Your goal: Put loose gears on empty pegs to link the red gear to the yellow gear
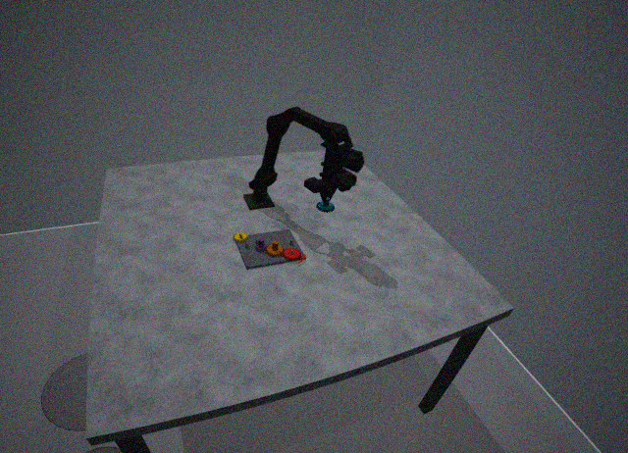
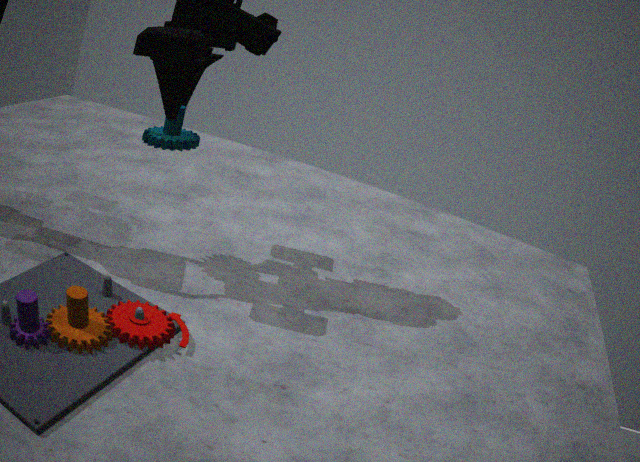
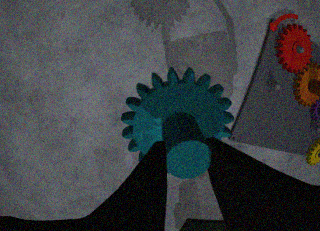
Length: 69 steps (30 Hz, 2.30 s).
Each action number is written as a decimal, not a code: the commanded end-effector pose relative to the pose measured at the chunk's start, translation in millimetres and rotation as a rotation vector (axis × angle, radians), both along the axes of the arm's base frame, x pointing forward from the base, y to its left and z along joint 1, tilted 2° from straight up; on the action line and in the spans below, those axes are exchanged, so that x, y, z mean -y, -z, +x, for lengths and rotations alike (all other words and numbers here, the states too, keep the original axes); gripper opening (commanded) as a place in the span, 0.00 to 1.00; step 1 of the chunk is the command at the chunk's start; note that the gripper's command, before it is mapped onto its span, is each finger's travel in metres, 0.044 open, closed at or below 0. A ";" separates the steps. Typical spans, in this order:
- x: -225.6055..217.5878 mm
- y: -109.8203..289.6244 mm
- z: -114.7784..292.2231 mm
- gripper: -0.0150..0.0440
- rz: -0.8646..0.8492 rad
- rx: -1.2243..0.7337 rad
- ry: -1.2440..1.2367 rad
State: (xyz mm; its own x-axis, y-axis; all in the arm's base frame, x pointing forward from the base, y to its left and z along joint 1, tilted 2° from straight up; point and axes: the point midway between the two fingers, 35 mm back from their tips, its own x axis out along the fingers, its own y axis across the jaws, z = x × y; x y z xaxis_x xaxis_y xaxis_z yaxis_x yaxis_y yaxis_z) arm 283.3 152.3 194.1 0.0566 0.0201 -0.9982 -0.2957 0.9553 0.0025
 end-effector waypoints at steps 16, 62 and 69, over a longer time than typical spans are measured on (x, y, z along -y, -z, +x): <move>15.8 -15.0 3.4 0.25 0.000 0.008 0.008; 121.3 17.0 36.7 0.25 -0.030 0.011 0.028; 137.6 21.9 38.3 0.25 -0.032 0.008 0.028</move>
State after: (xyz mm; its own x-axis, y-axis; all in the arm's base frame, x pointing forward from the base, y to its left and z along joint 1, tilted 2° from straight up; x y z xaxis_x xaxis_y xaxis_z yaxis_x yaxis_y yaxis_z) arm 320.8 21.8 174.1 0.0647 -0.0080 -0.9979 -0.2662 0.9636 -0.0250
